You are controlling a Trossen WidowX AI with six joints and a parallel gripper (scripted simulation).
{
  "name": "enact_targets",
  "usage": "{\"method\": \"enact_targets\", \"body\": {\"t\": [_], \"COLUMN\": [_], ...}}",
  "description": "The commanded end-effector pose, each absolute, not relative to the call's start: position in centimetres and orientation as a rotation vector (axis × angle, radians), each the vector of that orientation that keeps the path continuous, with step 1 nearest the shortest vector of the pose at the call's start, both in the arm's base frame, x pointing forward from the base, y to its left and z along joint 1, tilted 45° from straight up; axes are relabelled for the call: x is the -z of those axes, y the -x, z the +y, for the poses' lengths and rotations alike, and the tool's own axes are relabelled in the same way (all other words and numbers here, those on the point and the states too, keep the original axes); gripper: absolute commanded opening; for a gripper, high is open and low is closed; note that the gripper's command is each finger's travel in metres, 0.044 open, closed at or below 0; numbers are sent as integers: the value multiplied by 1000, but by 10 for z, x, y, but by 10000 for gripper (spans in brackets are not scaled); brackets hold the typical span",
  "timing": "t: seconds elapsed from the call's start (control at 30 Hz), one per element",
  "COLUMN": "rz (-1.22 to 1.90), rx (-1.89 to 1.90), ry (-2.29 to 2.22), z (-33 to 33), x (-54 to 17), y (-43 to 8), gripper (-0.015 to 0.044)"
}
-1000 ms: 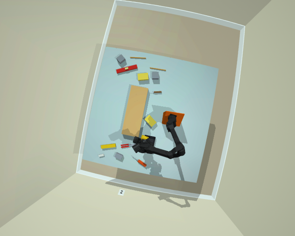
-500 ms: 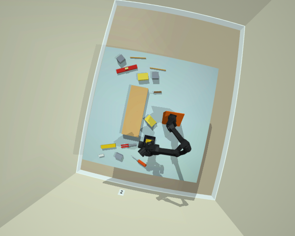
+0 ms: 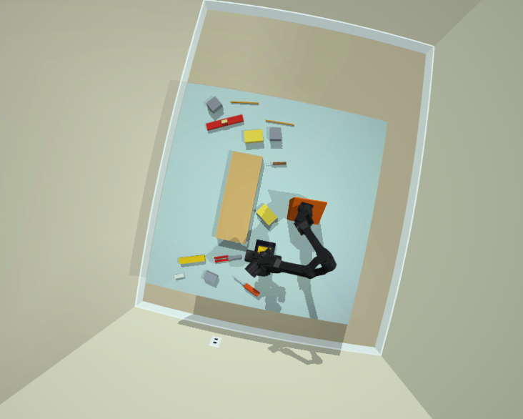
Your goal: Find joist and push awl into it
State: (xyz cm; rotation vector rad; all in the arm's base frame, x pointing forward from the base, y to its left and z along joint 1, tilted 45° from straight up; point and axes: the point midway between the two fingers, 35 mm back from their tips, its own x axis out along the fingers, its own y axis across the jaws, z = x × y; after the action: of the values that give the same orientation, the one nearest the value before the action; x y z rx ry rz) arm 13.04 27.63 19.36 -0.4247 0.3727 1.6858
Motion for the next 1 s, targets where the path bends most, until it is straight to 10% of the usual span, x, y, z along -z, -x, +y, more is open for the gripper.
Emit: {"method": "enact_targets", "body": {"t": [0.0,0.97], "rz": [377,376], "rx": [-1681,-1681], "ry": [423,414], "z": [281,313], "x": [-189,-156], "y": [-131,-122], "gripper": [0,0]}}
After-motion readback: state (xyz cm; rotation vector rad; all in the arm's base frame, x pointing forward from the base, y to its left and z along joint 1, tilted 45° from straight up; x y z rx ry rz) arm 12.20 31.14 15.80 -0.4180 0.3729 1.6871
